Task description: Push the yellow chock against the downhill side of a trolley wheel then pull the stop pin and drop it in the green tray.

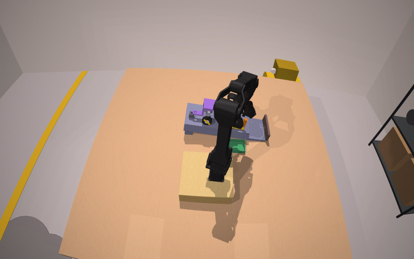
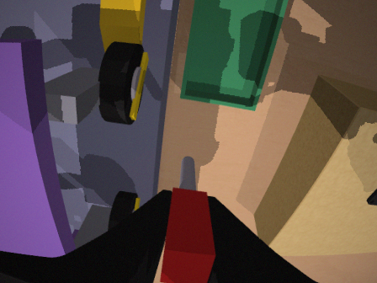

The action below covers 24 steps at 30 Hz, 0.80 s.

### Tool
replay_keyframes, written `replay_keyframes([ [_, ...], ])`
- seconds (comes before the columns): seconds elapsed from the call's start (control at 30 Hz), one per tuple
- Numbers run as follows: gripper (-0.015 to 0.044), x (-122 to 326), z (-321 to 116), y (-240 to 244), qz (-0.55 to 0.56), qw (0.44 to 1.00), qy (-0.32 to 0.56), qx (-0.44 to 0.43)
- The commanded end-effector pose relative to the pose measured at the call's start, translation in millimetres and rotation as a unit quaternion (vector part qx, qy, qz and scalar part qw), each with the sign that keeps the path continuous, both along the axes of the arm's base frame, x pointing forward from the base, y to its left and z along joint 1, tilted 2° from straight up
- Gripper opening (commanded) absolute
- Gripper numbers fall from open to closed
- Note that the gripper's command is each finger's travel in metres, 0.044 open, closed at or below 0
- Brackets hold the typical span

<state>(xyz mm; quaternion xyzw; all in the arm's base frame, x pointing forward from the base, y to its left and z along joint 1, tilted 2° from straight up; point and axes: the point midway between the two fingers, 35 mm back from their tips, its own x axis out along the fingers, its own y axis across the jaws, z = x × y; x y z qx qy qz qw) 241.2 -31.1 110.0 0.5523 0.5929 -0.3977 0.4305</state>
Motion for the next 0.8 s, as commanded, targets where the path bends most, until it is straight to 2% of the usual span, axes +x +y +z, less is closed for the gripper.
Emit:
replay_keyframes([
  [0.0,0.0,0,-4,-16,0.003,1.0,0.001,-0.002],
  [0.27,0.0,-2,-13,-46,0.003,1.0,0.001,-0.003],
  [0.43,0.0,-2,-14,-49,0.0,1.0,0.002,-0.004],
  [0.77,0.0,-3,-13,-47,-0.136,0.99,0.032,-0.031],
])
